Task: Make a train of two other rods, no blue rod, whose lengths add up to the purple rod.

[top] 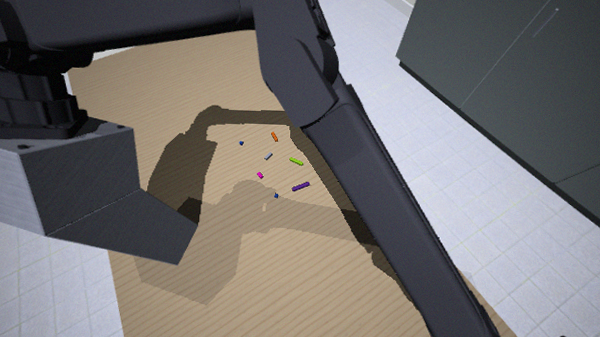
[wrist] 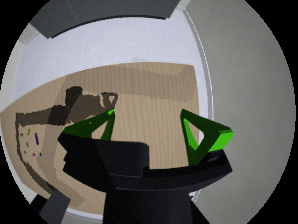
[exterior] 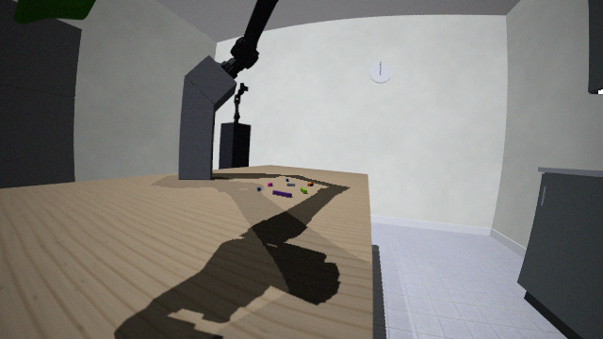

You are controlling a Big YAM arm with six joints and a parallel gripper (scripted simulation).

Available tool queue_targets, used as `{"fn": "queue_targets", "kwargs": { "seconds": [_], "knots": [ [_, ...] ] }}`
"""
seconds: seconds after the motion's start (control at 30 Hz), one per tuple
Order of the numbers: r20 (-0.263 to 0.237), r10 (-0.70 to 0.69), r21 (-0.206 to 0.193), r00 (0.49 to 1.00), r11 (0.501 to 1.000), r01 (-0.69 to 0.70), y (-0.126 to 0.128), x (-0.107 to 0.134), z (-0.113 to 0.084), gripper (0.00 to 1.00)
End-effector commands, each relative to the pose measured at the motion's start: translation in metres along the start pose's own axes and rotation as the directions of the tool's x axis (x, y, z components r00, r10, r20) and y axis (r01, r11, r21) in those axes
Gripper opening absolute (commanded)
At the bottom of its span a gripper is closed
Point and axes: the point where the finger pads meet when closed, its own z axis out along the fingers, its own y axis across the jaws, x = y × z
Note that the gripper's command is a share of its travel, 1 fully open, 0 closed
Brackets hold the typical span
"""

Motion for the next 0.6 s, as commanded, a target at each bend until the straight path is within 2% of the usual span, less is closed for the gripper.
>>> {"fn": "queue_targets", "kwargs": {
  "seconds": [0.0, 0.53, 0.57],
  "knots": [
    [0.01, -0.006, 0.008, 1.0, 1.0, 0.006, -0.005, -0.008, -0.006, 1.0],
    [0.01, -0.006, 0.008, 1.0, 1.0, 0.006, -0.005, -0.008, -0.006, 1.0],
    [0.034, -0.027, 0.022, 0.999, 0.999, 0.027, -0.013, -0.027, -0.012, 1.0]
  ]
}}
